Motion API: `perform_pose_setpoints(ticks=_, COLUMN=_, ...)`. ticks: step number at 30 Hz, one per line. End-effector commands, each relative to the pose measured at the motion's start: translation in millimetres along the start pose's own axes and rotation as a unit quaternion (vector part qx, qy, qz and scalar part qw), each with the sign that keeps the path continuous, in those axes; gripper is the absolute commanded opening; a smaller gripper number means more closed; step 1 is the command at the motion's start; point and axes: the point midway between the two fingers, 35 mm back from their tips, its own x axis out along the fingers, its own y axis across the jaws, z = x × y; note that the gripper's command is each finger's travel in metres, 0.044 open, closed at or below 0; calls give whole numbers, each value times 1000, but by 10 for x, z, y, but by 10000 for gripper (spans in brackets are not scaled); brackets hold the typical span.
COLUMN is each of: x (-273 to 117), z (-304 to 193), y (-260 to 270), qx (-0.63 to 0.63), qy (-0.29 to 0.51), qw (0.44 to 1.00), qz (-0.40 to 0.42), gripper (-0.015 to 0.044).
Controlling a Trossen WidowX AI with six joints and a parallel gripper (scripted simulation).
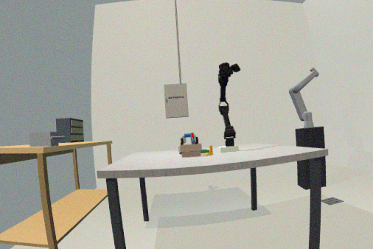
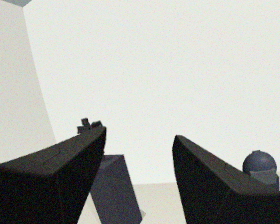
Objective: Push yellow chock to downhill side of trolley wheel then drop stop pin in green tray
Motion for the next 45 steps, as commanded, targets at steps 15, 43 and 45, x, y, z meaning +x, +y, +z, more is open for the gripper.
perform_pose_setpoints(ticks=15, x=-89, z=-1614, y=-2476, qx=-244, qy=371, qw=847, qz=-292, gripper=190)
perform_pose_setpoints(ticks=43, x=-2148, z=-3278, y=-3287, qx=-164, qy=777, qw=598, qz=-107, gripper=190)
perform_pose_setpoints(ticks=45, x=-2157, z=-3332, y=-3316, qx=-164, qy=777, qw=598, qz=-107, gripper=190)
